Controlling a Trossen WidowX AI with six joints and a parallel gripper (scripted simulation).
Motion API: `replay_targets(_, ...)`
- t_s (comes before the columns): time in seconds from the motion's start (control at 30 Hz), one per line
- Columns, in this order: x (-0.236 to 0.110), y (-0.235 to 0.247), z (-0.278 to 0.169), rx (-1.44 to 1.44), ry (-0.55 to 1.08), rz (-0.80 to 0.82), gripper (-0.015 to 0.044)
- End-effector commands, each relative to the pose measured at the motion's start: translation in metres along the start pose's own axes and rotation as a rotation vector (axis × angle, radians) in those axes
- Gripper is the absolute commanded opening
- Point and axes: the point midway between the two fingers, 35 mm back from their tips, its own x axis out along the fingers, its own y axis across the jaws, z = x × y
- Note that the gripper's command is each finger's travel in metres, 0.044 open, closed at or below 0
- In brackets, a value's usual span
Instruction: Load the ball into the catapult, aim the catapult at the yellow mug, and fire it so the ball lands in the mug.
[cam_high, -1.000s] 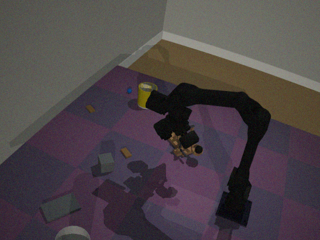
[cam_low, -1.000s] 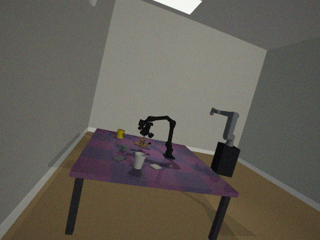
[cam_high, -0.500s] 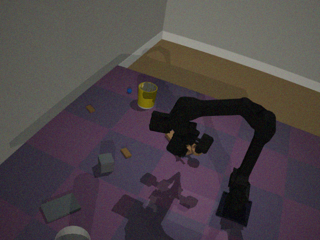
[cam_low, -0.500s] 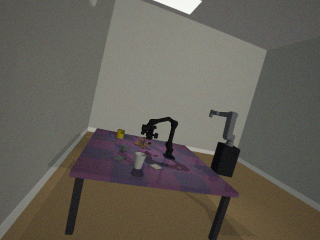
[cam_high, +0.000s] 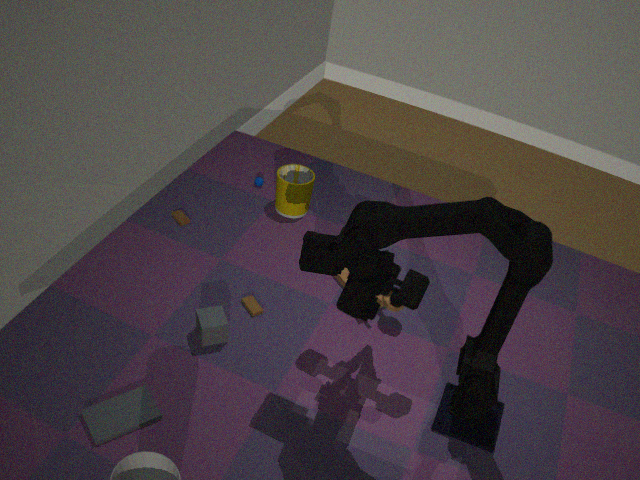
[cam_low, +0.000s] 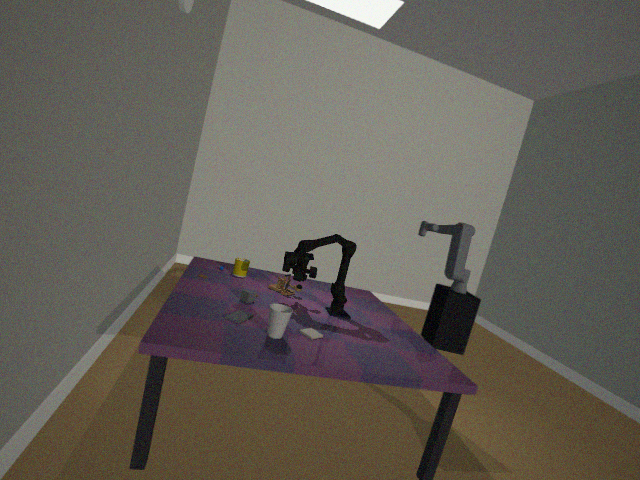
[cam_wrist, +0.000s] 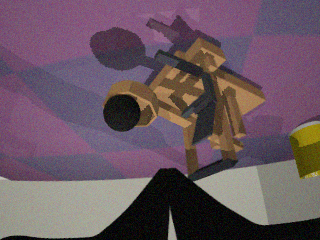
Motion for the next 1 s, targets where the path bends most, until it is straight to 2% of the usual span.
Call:
replay_targets(0.0,0.006,0.001,0.005,-0.011,0.007,0.005,0.0)
replay_targets(0.97,0.04,-0.003,0.038,-0.011,0.007,0.005,0.0)
